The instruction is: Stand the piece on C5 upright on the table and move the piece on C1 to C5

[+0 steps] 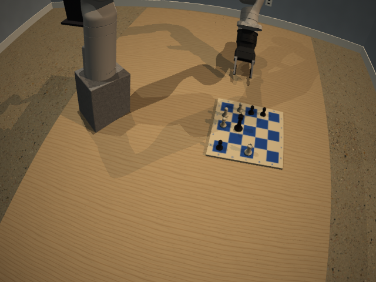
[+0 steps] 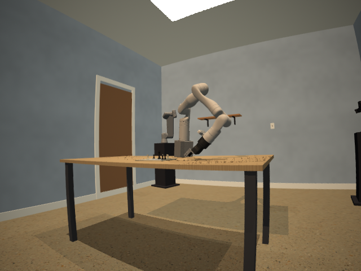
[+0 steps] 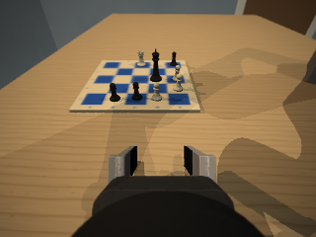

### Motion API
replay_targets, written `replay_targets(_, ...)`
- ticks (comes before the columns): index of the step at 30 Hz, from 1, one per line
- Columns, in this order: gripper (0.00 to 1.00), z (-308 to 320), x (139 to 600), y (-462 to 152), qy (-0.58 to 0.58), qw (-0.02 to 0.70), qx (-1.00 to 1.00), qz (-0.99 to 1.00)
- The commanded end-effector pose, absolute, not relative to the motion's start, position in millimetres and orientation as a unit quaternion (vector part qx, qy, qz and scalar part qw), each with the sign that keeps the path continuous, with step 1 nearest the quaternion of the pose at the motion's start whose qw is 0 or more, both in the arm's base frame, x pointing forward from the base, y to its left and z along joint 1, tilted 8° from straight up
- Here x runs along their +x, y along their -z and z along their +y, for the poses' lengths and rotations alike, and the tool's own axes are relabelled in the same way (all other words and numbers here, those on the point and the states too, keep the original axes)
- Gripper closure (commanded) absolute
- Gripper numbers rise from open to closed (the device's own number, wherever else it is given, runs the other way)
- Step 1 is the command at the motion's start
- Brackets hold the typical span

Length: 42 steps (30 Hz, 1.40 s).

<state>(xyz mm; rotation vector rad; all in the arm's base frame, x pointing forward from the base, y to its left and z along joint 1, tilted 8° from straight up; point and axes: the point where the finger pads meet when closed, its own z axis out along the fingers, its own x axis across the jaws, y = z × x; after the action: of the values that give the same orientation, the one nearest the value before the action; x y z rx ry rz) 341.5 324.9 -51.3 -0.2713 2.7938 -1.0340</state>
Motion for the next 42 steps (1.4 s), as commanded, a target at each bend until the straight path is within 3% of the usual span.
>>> replay_targets(1, 0.0, 325.4, 341.9, 50.3, 0.344, 0.076, -0.09, 0.932)
replay_targets(28, 0.0, 325.1, 341.8, 47.2, 0.344, 0.076, -0.09, 0.932)
replay_targets(42, 0.0, 317.2, 338.4, -19.3, 0.344, 0.076, -0.09, 0.931)
